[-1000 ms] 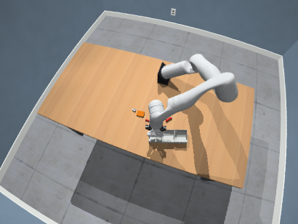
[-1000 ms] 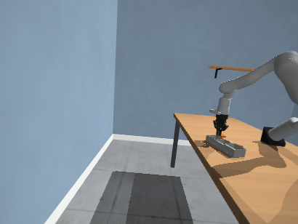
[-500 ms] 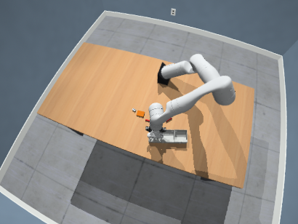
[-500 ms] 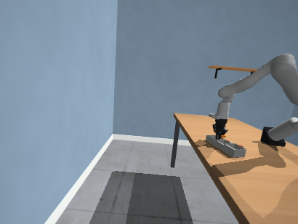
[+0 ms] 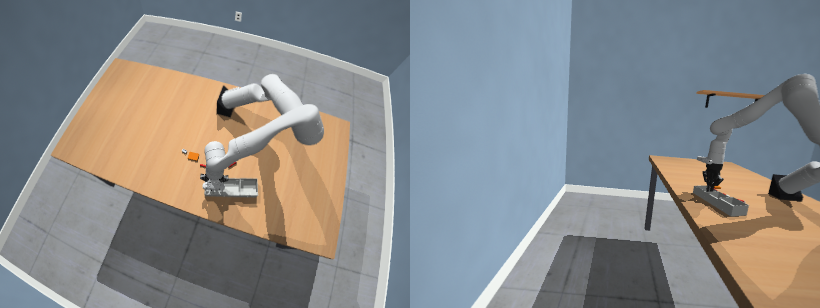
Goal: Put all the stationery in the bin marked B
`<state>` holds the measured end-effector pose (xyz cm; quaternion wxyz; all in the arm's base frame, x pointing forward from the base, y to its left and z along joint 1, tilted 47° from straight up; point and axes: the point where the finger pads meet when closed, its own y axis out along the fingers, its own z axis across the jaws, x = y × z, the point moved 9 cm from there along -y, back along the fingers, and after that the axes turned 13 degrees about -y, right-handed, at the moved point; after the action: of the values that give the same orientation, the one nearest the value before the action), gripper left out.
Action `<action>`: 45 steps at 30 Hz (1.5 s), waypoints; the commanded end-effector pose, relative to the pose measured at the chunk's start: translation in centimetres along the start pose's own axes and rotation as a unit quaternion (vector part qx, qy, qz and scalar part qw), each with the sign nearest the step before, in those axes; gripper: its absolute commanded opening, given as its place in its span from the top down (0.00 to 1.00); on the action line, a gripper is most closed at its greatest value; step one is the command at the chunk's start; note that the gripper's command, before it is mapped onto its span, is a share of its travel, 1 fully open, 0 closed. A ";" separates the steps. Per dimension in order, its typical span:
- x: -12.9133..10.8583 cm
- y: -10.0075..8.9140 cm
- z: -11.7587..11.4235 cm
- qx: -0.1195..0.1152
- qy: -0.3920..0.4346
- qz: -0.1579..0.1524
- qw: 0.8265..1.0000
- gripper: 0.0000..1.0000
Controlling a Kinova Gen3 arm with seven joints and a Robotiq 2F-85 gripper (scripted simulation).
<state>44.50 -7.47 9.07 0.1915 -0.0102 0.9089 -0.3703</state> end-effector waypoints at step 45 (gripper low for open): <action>0.0 -2.1 0.1 0.001 0.002 0.000 1.000 0.91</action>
<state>44.31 -8.53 10.05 0.1898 -0.0101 0.9095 -0.3697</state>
